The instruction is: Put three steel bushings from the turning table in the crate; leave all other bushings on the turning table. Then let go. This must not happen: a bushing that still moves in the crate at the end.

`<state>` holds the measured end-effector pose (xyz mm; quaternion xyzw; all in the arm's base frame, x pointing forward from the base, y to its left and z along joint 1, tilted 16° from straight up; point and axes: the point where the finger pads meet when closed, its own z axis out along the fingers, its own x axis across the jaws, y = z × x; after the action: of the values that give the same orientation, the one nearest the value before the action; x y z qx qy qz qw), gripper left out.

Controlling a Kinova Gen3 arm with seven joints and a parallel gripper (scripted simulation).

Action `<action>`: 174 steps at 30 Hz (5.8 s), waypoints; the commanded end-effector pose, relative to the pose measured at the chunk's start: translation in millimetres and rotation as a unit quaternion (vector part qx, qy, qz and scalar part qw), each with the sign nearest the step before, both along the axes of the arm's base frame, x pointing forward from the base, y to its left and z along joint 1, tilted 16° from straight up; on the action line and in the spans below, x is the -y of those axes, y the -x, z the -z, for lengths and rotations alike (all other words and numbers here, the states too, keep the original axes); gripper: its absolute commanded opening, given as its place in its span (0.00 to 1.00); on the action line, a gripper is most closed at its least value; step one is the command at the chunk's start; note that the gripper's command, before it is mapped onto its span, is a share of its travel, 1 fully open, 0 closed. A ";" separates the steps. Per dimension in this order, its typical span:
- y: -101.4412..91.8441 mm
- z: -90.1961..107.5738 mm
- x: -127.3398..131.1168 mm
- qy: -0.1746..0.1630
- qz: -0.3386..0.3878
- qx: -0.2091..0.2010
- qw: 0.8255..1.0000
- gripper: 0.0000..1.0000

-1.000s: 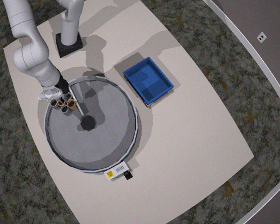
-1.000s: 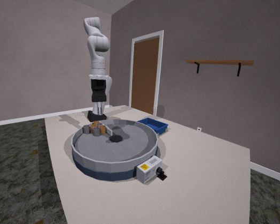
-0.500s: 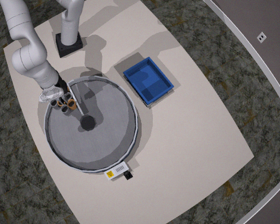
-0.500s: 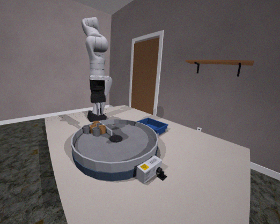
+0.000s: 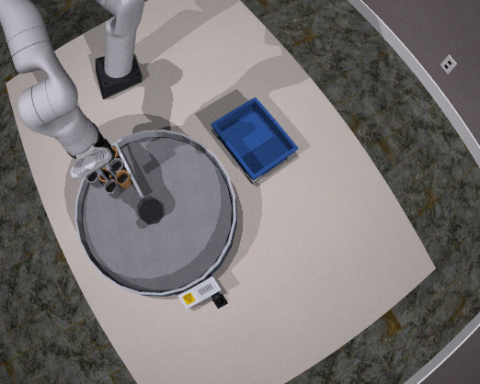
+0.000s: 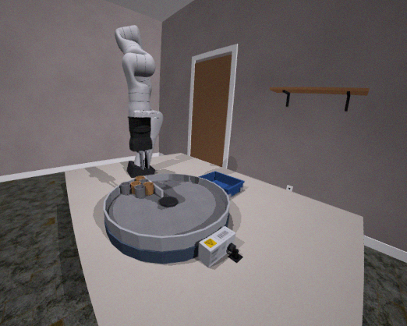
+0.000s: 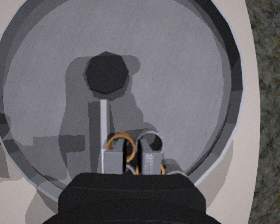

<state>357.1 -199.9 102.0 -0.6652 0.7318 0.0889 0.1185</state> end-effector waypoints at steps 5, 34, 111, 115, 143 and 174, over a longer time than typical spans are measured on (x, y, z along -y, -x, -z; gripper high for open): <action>-1.7 4.0 3.3 0.008 -0.114 0.035 0.993 0.34; -5.4 7.4 4.7 0.016 -0.223 0.071 0.972 0.34; -16.6 -24.9 -3.9 0.032 -0.377 0.113 0.919 0.34; -16.6 -24.9 -3.9 0.032 -0.377 0.113 0.919 0.34; -39.1 -118.2 -51.1 0.039 -0.385 0.117 0.915 0.34; -58.7 -201.8 -92.9 0.045 -0.391 0.121 0.911 0.34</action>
<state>410.0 -121.7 279.4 -0.9080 0.3974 0.0164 0.1319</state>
